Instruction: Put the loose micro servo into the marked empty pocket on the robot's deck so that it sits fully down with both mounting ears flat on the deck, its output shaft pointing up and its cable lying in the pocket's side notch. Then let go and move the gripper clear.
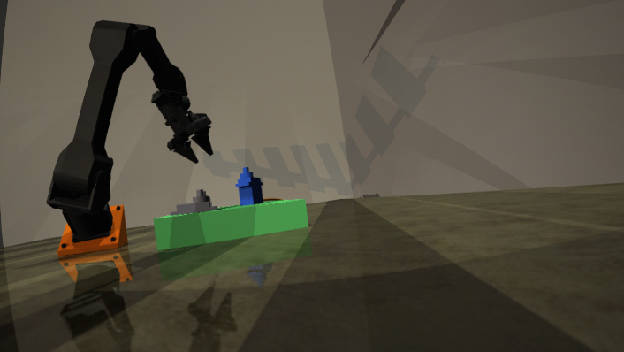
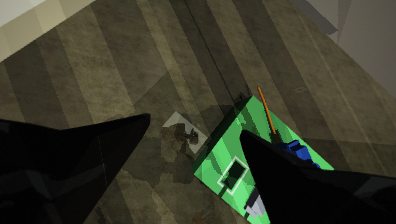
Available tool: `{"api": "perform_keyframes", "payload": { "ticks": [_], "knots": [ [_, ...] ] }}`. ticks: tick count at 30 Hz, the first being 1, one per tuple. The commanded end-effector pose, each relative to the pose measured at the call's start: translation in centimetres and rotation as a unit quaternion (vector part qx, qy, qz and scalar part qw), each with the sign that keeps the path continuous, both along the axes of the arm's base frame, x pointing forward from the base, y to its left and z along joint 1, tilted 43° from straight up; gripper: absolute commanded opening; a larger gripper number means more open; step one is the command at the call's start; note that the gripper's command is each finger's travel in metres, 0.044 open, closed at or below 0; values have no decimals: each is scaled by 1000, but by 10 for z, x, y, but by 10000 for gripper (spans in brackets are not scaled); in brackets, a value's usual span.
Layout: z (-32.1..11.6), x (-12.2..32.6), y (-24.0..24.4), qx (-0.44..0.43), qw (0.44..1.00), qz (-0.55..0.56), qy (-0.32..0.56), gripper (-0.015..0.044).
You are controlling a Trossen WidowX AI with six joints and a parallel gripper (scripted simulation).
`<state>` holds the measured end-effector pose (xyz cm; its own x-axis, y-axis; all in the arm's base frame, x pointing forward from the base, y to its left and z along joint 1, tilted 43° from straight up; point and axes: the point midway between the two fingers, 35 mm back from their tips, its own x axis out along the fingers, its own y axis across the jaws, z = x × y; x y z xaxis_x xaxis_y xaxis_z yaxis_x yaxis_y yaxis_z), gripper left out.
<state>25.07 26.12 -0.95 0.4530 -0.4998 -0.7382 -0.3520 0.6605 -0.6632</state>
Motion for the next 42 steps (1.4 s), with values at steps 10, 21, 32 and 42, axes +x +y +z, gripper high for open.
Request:
{"api": "perform_keyframes", "payload": {
  "ticks": [10, 21, 32, 42],
  "knots": [
    [19, 23, -26, 71, 977, -181, -84, 440],
    [34, 41, -53, 120, 919, -336, -164, 440],
    [49, 56, -82, 157, 829, -477, -247, 440],
    [63, 67, -109, 180, 721, -586, -322, 440]
  ]
}}
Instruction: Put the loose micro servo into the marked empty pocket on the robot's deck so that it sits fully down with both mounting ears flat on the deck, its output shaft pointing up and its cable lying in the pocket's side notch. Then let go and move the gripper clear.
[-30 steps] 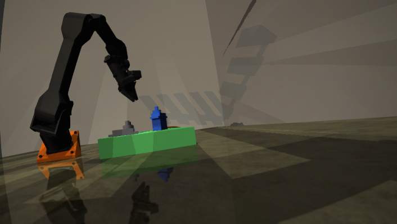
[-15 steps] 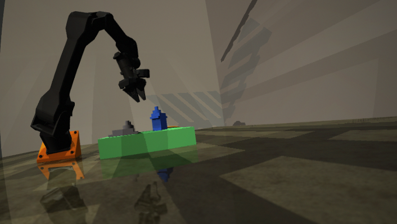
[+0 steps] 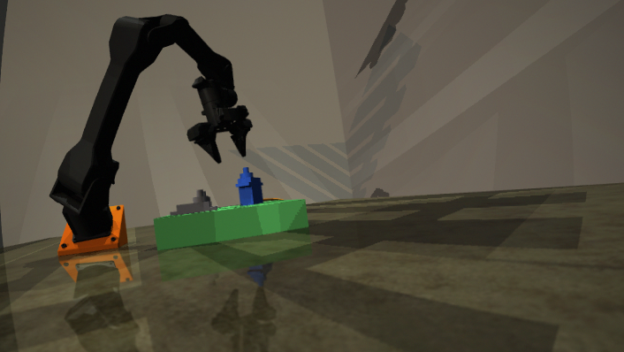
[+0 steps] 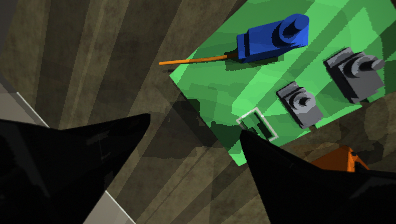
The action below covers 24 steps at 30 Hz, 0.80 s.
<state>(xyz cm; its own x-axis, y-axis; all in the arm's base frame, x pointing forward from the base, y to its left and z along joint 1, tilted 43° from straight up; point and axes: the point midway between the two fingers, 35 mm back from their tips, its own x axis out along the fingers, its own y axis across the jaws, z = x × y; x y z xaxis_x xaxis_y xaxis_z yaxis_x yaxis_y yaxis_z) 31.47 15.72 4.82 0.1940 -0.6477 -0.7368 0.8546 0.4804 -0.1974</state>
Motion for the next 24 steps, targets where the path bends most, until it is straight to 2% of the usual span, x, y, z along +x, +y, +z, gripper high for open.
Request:
{"api": "perform_keyframes", "payload": {
  "ticks": [1, 13, 24],
  "knots": [
    [7, 4, -8, 12, 998, -49, -30, 440],
    [24, 12, -42, 31, 965, -225, -133, 440],
    [41, 17, -73, 36, 898, -376, -227, 440]
  ]
}}
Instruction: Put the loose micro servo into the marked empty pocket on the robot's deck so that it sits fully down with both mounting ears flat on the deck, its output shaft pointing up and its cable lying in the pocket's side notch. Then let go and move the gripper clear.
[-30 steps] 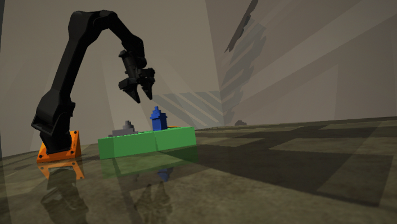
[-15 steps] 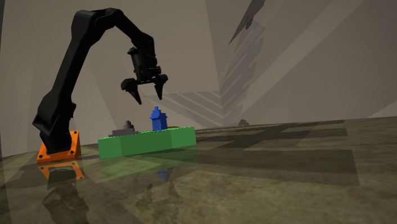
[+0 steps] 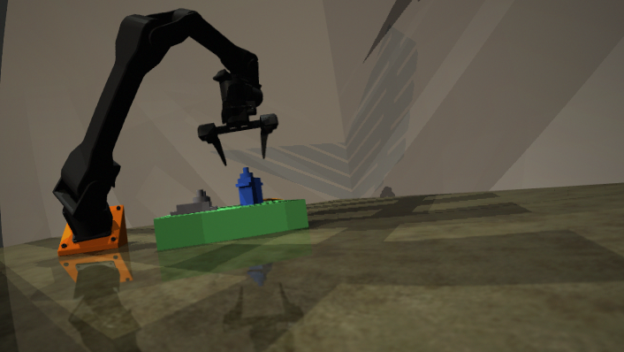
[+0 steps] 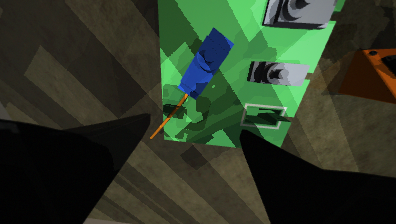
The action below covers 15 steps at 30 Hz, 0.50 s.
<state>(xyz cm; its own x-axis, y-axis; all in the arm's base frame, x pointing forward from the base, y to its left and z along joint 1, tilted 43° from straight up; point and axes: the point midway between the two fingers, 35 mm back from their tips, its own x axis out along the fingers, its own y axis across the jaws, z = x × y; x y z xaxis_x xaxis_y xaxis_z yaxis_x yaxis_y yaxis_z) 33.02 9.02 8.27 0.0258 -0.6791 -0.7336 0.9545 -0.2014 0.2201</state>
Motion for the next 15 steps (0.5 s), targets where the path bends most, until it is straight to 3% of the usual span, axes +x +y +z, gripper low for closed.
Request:
{"api": "perform_keyframes", "payload": {
  "ticks": [1, 10, 15],
  "knots": [
    [8, 1, -9, 4, 998, -48, -32, 440],
    [21, 2, -34, 0, 981, -167, -103, 440],
    [21, 2, -36, -1, 979, -175, -108, 440]
  ]
}}
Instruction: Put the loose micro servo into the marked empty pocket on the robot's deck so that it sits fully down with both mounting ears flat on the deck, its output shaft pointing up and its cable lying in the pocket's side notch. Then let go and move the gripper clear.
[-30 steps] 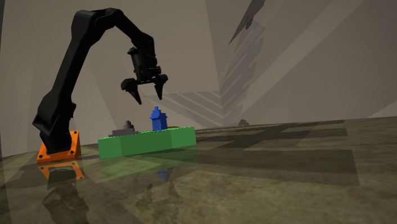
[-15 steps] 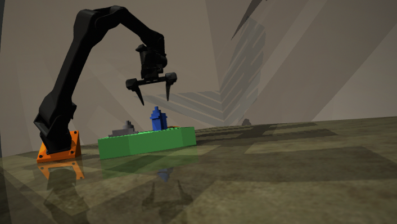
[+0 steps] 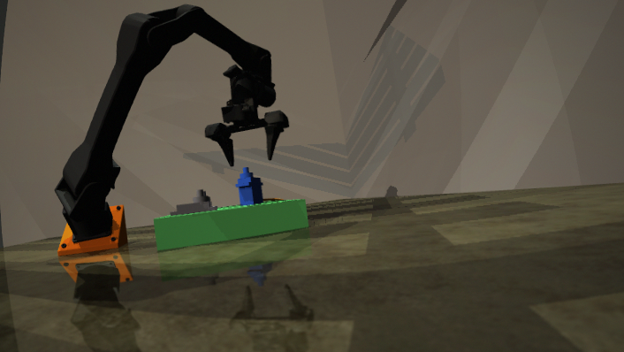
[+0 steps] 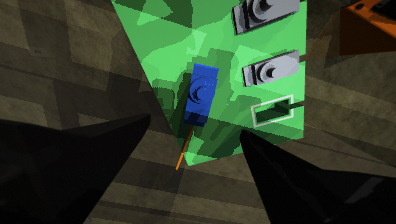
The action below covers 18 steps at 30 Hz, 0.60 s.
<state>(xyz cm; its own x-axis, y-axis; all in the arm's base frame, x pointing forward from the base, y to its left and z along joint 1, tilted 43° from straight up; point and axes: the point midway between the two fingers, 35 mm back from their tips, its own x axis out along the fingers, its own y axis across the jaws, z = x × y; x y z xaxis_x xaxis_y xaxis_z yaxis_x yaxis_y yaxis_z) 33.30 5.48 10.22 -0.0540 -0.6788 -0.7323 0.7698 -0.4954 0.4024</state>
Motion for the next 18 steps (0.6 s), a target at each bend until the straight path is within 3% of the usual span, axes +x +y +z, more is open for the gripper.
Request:
{"api": "perform_keyframes", "payload": {
  "ticks": [1, 18],
  "knots": [
    [0, 0, -2, 2, 1000, -7, -6, 440],
    [-24, -2, -24, 2, 1000, -7, -7, 440]
  ]
}}
